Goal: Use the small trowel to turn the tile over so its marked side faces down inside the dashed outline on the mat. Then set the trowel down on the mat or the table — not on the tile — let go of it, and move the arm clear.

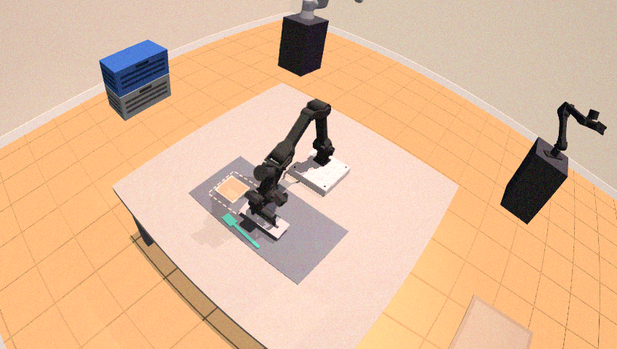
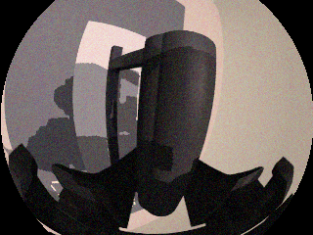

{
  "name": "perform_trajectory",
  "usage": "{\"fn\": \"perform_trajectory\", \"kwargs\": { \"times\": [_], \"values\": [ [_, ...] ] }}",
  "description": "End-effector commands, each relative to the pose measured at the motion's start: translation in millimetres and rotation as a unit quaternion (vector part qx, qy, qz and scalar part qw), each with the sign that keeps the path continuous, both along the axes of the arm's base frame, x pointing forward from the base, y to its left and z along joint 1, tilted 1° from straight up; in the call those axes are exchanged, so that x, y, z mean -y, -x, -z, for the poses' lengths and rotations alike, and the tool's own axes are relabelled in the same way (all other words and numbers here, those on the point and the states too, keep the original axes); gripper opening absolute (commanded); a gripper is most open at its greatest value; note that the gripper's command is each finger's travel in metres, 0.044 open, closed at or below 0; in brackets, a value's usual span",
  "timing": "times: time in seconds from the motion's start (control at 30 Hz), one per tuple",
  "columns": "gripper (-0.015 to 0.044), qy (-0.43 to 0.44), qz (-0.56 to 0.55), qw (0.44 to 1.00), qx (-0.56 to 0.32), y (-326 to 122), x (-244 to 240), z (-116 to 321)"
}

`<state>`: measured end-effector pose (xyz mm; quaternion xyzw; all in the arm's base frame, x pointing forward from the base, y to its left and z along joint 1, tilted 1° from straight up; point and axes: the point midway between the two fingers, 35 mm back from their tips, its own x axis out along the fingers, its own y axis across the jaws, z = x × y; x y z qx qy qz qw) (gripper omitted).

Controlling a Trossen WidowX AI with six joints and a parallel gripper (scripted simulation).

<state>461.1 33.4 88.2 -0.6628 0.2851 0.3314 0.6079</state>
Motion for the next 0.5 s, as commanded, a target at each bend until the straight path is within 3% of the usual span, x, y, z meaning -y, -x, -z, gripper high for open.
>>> {"fn": "perform_trajectory", "kwargs": {
  "times": [0.0,0.47],
  "values": [
    [0.0,0.0,0.004,1.0,0.015,9,-19,-8],
    [0.0,0.003,0.01,0.999,0.037,64,-83,-3]
  ]
}}
